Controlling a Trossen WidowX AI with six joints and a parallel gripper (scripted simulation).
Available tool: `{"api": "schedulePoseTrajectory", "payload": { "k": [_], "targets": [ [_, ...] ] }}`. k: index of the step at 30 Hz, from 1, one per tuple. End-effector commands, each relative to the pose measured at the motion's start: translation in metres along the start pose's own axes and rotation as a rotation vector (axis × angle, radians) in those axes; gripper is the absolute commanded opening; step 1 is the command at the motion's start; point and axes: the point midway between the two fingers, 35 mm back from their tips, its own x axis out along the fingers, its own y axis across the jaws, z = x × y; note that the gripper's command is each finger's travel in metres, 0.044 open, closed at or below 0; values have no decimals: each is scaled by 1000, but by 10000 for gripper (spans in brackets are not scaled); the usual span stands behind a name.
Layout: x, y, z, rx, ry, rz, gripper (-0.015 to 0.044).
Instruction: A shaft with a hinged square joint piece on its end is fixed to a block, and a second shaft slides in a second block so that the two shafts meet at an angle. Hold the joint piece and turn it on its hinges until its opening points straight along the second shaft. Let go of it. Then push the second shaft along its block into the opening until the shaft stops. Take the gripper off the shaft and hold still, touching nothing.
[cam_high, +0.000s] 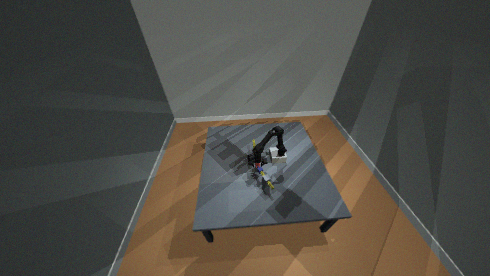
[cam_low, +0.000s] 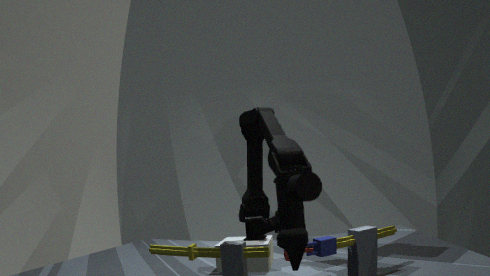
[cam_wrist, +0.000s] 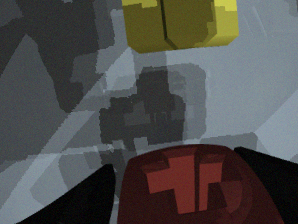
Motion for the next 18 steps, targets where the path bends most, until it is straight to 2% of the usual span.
{"api": "schedulePoseTrajectory", "payload": {
  "k": [1,14,18],
  "targets": [
    [0,0,0,-1,-1,-1,436],
    [0,0,0,-1,-6,-1,440],
    [-11,0,-2,1,-109,-8,440]
  ]
}}
